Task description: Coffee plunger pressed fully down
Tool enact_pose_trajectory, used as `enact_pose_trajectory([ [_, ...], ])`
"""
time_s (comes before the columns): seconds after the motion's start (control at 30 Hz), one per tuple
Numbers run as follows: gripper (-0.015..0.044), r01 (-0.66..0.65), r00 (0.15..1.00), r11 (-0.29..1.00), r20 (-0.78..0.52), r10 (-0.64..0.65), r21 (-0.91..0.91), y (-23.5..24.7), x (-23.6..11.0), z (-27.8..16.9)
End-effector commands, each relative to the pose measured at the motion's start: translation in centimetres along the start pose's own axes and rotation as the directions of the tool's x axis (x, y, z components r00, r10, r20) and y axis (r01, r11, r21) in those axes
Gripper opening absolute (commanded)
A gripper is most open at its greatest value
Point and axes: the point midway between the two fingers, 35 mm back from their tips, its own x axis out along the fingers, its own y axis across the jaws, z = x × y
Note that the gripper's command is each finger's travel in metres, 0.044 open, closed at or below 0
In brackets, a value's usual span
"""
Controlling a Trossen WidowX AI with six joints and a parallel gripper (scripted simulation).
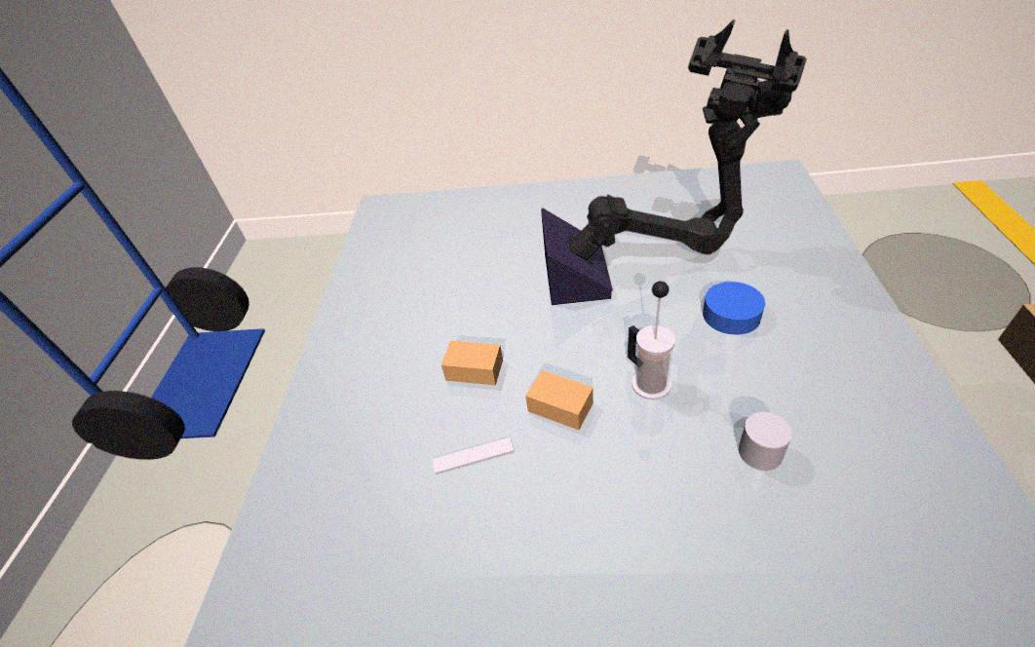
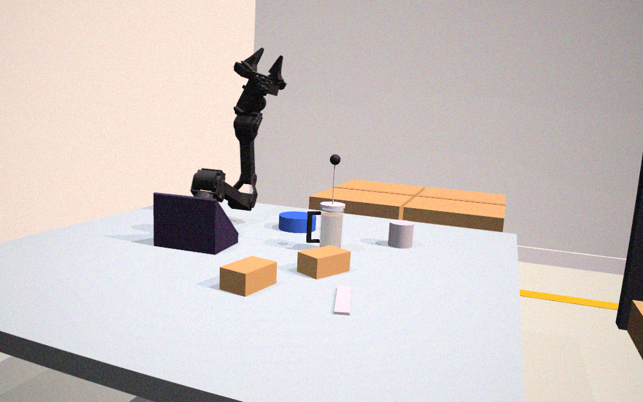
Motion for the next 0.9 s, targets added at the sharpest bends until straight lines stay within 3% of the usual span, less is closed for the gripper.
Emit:
enact_pose_trajectory([
  [0.0, 0.0426, -0.004, 1.0, 1.0, 0.004, 0.004, 0.015, 0.2, 0.1, 0.1],
  [0.1, 0.044, -0.032, 0.997, 0.989, 0.069, 0.022, 0.146, 1.6, 1.0, 1.1],
  [0.2, 0.044, -0.129, 0.973, 0.911, 0.227, 0.041, 0.391, 4.0, 2.6, 4.0],
  [0.33, 0.044, -0.325, 0.904, 0.681, 0.428, 0.019, 0.656, 6.4, 3.9, 8.4],
  [0.43, 0.044, -0.547, 0.798, 0.381, 0.602, -0.032, 0.746, 8.1, 4.6, 13.1],
  [0.67, 0.044, -0.821, 0.571, -0.131, 0.804, -0.166, 0.556, 9.1, 4.1, 20.7],
  [0.87, 0.044, -0.842, 0.336, -0.524, 0.887, -0.318, 0.131, 8.8, 2.3, 26.8],
])
